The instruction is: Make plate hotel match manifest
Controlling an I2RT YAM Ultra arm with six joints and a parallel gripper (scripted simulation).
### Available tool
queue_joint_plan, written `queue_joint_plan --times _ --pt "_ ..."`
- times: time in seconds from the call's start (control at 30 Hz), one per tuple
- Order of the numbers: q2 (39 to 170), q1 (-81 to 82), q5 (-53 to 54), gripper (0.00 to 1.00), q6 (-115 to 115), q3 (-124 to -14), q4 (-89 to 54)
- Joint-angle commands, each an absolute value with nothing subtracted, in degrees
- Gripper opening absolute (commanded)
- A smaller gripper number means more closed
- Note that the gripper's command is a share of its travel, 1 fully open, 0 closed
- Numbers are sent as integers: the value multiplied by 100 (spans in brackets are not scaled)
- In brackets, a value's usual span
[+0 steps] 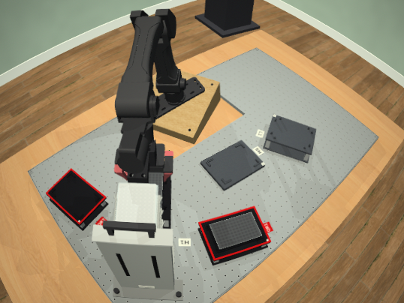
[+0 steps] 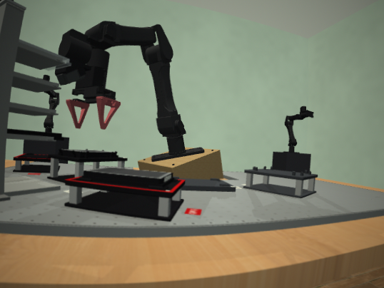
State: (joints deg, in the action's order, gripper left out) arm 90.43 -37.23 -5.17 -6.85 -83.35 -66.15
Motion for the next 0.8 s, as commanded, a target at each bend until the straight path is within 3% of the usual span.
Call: queue_joint_plan --times 0.0,0.77 --pt "9003 -3713 -520 100 -674 -8370 -6708" --pt "8932 -3600 -551 100 -565 -9547 -7967"
